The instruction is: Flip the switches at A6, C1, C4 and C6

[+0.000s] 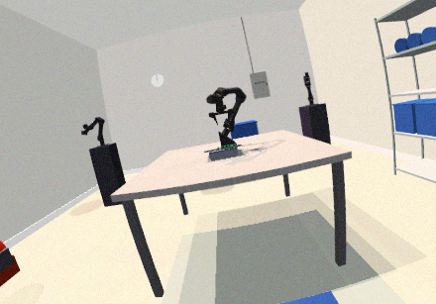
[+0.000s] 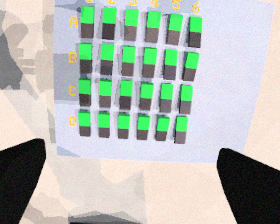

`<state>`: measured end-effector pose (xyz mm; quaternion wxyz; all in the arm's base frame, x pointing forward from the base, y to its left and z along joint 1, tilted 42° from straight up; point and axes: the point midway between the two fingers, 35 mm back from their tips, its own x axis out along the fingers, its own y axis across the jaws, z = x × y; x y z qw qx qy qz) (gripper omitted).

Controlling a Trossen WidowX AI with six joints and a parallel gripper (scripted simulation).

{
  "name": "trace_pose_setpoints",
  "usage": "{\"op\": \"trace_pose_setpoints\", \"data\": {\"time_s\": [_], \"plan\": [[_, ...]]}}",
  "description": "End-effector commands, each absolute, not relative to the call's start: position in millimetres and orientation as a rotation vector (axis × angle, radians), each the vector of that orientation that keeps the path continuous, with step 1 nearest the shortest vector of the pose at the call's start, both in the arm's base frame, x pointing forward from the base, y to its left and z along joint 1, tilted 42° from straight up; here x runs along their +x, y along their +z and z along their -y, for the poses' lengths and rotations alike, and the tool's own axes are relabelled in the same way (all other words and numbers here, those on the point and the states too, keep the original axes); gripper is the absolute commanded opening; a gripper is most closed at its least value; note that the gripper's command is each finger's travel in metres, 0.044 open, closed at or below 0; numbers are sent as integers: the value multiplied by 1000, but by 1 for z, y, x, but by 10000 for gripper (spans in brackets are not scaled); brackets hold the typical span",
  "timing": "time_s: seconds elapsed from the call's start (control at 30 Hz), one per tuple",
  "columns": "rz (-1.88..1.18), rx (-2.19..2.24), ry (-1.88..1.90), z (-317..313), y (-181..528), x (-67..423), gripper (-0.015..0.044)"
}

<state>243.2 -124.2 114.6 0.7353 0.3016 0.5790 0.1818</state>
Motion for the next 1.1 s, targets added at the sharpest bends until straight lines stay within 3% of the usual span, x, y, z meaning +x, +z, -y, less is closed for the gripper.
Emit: {"op": "trace_pose_setpoints", "data": {"time_s": [0.0,0.27,0.47,1.07], "plan": [[-1272,663,399,125,112,245,374],[-1261,670,396,128,9,314,164],[-1261,670,396,127,6,316,6],[-1235,675,387,97,-29,328,0]]}}
